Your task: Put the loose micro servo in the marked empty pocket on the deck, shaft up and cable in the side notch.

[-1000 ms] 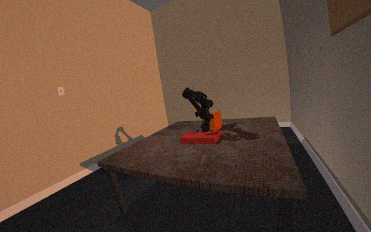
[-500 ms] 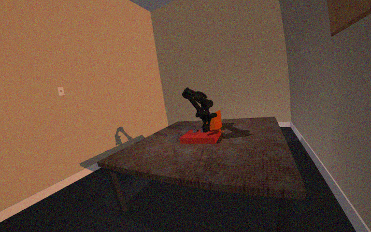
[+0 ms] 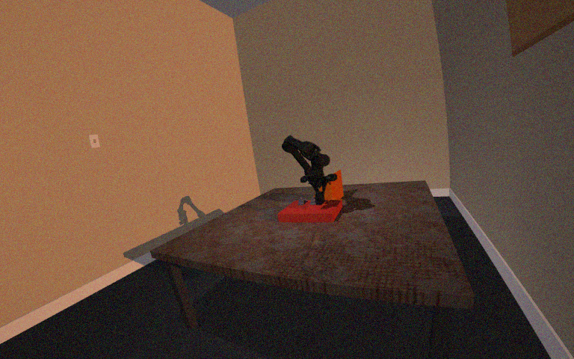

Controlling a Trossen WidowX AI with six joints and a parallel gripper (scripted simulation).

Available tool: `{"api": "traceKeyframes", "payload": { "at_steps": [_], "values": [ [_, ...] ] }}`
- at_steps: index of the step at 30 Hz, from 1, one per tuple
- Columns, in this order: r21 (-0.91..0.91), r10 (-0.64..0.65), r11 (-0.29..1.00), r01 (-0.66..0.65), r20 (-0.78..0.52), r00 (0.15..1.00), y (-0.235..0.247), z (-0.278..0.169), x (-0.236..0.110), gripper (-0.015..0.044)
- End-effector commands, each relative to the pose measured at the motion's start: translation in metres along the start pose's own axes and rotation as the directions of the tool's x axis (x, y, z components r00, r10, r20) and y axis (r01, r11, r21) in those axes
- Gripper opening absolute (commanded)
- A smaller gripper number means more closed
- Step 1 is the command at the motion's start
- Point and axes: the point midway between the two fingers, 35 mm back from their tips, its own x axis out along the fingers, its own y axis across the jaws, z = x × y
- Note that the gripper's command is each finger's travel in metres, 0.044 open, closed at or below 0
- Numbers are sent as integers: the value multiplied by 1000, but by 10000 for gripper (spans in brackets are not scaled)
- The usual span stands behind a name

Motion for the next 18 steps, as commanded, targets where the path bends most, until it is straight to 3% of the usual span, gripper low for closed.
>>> {"api": "traceKeyframes", "payload": {
  "at_steps": [1,18],
  "values": [
    [-19,5,1000,-5,3,1000,2,-2,-1,0],
    [-22,6,1000,-6,0,1000,-2,-71,-1,0]
  ]
}}
